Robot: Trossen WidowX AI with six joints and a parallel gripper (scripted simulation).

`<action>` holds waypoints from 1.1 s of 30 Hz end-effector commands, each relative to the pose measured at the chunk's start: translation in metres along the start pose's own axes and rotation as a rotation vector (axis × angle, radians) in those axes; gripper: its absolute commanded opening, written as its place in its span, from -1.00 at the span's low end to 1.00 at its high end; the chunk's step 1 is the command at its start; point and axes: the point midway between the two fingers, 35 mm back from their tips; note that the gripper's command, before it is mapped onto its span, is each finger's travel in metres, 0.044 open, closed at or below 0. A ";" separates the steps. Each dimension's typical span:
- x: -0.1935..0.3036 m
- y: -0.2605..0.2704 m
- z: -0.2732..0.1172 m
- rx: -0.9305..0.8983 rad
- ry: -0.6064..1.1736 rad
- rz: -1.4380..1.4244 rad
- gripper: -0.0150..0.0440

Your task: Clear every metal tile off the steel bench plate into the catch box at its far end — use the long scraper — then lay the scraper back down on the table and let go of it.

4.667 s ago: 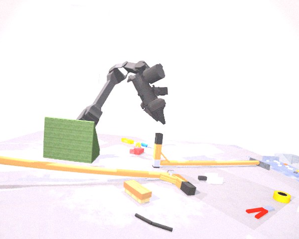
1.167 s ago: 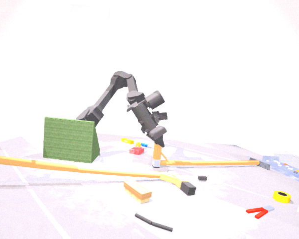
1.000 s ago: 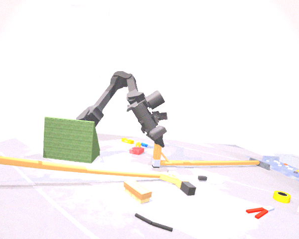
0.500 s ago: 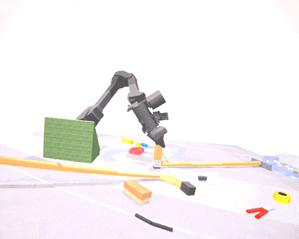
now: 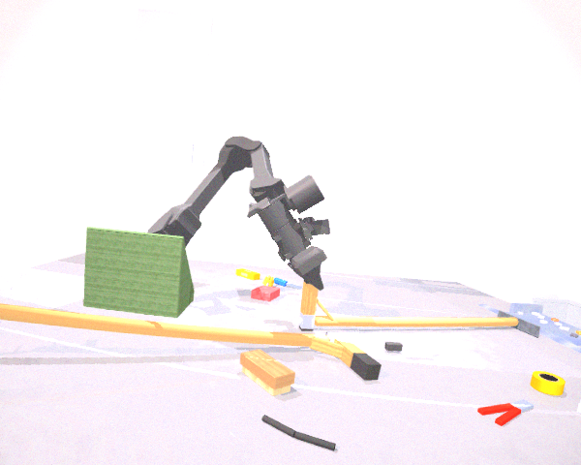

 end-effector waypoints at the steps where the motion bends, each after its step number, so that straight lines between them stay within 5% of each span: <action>1: -0.004 -0.010 -0.003 0.022 -0.010 0.011 -0.49; 33: 0.003 -0.007 -0.007 0.074 -0.015 0.082 -0.49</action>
Point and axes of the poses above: the point midway between the two fingers, 35 mm back from their tips, its own z axis out along the fingers, its own y axis across the jaws, x = y × z, and after that the axes turned 8 degrees about z, right-handed
